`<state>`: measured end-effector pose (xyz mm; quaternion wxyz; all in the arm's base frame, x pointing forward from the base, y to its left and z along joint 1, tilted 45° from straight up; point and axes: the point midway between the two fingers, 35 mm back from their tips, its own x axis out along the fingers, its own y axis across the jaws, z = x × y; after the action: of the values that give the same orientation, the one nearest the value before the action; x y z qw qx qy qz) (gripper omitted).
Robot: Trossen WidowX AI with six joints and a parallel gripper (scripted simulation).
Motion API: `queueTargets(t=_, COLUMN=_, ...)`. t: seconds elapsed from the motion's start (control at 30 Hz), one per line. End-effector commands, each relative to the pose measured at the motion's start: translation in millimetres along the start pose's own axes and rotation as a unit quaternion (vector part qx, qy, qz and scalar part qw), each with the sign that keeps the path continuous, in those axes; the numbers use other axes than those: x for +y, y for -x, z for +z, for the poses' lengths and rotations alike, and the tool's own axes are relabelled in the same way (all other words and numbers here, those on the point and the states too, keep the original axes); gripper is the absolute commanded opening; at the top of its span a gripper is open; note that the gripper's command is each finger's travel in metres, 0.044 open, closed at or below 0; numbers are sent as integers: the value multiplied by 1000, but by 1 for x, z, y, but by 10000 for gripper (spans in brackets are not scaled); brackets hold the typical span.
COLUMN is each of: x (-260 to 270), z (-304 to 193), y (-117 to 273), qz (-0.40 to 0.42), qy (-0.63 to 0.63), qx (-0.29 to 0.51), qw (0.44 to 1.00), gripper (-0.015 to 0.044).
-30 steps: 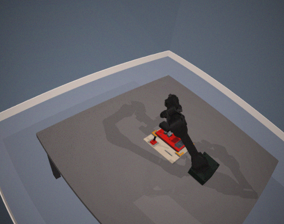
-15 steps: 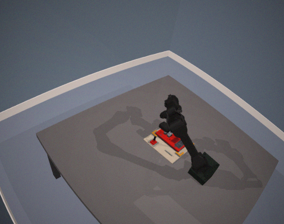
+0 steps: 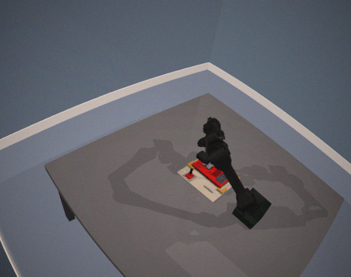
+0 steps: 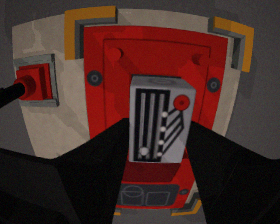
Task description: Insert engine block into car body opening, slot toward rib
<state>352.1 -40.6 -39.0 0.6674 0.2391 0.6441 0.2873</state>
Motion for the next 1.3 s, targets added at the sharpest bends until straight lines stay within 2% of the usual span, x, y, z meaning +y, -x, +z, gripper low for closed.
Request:
queueTargets(t=0.0, x=0, z=-1, y=-2, qz=3, qy=-3, qx=1, qw=1000, gripper=159)
queueTargets(t=1.27, x=0, z=-1, y=-9, qz=3, qy=-3, qx=1, qw=1000, gripper=159)
